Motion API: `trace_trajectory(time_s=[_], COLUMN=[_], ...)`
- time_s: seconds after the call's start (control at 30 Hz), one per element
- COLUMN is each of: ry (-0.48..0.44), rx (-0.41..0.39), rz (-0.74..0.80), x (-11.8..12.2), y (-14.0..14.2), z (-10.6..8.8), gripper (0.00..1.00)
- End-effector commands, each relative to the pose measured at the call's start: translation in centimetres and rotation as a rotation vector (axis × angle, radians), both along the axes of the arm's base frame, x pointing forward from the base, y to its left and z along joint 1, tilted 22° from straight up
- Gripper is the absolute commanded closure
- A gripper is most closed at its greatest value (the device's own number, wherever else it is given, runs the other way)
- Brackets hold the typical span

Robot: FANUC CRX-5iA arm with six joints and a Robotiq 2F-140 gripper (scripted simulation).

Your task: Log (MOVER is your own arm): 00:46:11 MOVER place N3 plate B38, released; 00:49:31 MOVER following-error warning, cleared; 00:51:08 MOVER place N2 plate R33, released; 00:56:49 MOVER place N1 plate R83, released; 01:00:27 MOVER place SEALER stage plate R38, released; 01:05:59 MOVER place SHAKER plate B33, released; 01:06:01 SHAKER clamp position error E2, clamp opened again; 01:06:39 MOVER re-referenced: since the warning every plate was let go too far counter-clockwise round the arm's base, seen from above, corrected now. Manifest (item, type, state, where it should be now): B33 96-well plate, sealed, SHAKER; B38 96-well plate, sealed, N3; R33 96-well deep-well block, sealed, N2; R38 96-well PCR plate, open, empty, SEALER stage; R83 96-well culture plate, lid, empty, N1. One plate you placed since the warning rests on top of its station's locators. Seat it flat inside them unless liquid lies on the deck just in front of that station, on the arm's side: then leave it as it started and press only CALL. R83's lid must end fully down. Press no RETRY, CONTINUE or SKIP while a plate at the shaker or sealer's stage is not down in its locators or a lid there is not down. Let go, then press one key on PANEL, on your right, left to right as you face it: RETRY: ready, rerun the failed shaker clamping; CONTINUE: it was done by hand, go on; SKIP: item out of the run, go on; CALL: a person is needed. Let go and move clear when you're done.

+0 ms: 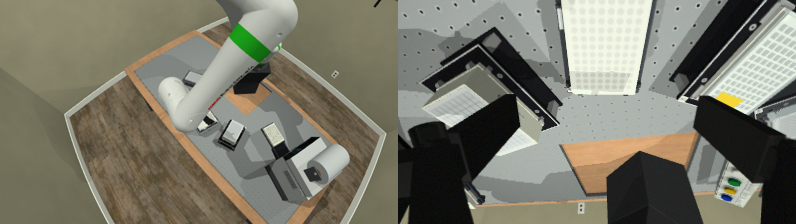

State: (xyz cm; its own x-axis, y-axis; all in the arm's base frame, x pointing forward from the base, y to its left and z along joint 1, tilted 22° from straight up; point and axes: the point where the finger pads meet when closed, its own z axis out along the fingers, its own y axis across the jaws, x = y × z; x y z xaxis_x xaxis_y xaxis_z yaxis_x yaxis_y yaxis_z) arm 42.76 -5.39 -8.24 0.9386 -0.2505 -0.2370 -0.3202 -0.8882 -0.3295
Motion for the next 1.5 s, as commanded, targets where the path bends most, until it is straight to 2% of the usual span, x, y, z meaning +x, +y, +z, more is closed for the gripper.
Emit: trace_trajectory(time_s=[0.0,0.5,0.53,0.67,0.87,1.17,1.3,1.47], ry=[-0.001,-0.001,-0.006,-0.016,-0.042,-0.042,-0.042,-0.042], rx=[-0.001,-0.001,-0.006,-0.017,-0.048,-0.048,-0.048,-0.048], rz=[0.000,0.000,0.018,0.056,0.156,0.156,0.156,0.156], x=[-0.2,-0.6,-1.1,-2.0,-4.8,-9.0,-9.9,-9.7], y=[-0.2,-0.6,-0.5,-0.2,0.7,1.9,2.2,2.3], z=[0.7,2.2,2.1,1.9,1.3,0.3,0.1,-0.3], gripper=[0.00,0.00,0.90,0.90,0.90,0.90,0.90,0.90])
